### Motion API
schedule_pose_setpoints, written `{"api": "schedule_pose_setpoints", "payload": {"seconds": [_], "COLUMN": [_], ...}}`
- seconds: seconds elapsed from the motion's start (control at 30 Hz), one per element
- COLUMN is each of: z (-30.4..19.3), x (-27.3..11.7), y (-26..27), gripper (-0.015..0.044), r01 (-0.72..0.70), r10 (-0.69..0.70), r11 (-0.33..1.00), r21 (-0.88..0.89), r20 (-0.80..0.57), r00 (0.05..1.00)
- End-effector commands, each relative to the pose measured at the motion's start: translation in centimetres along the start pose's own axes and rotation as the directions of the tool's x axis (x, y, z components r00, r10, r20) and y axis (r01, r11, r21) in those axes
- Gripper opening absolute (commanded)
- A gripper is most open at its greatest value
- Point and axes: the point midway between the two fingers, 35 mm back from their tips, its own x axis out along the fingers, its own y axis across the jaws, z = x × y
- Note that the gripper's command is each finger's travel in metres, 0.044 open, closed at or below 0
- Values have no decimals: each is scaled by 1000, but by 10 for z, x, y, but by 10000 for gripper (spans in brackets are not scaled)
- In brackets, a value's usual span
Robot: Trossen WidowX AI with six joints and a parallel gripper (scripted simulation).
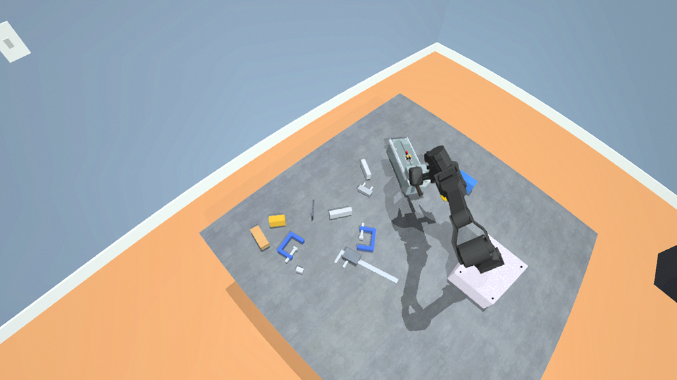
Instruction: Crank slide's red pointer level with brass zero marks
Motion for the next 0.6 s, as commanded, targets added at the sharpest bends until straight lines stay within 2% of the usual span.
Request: {"api": "schedule_pose_setpoints", "payload": {"seconds": [0.0, 0.3, 0.57], "z": [-10, -46, -52], "x": [4, 39, 45], "y": [-1, -1, 0], "gripper": [440, 440, 440], "r01": [6, 4, 4], "r10": [-6, -4, -4], "r11": [1000, 1000, 1000], "r21": [12, 14, 14], "r20": [1, 0, 0], "r00": [1000, 1000, 1000]}}
